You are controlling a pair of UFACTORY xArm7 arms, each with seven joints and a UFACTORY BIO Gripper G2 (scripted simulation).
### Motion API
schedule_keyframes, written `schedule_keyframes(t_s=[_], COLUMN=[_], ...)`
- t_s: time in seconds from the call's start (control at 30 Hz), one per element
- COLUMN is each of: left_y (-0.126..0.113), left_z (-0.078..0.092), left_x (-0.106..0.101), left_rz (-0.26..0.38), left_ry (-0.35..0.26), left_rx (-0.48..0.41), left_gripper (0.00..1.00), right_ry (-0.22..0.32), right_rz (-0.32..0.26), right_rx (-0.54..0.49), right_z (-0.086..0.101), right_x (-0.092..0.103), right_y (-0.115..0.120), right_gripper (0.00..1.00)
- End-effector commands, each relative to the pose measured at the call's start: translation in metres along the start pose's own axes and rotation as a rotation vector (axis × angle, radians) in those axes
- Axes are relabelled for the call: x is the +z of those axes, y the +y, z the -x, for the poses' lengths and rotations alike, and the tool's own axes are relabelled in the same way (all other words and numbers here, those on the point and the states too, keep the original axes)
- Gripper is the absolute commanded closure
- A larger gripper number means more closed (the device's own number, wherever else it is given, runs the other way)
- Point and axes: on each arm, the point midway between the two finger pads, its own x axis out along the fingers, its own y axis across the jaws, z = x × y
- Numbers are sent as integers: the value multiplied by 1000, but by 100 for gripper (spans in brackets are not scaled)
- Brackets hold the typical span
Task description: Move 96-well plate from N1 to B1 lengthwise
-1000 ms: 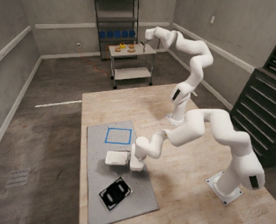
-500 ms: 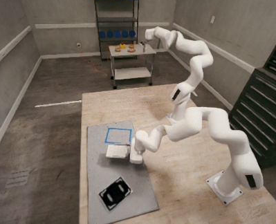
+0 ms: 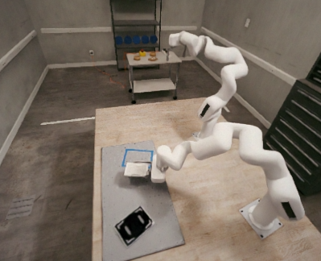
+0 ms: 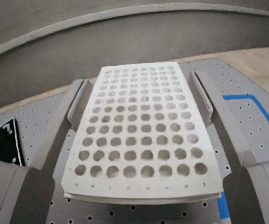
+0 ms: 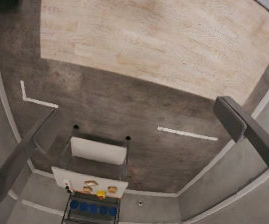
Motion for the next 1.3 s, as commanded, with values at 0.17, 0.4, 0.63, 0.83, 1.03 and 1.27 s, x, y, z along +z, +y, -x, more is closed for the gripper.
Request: schedule_keyframes(t_s=[0.17, 0.4, 0.63, 0.83, 1.03, 1.27], left_y=[-25, -48, -65, -85, -105, -121], left_z=[-5, -7, -9, -11, -13, -15], left_x=[2, 2, 1, 1, 0, 0], left_rz=[1, 1, 1, 1, 1, 2], left_ry=[-5, -5, -5, -5, -5, -5], left_rx=[1, 1, 2, 2, 2, 2], left_gripper=[100, 100, 100, 100, 100, 100], right_ry=[4, 4, 4, 4, 4, 4], right_rz=[0, 0, 0, 0, 0, 0], right_rx=[0, 0, 0, 0, 0, 0], right_z=[2, 2, 2, 2, 2, 2], right_x=[0, 0, 0, 0, 0, 0], right_y=[0, 0, 0, 0, 0, 0], right_gripper=[0, 0, 0, 0, 0, 0])
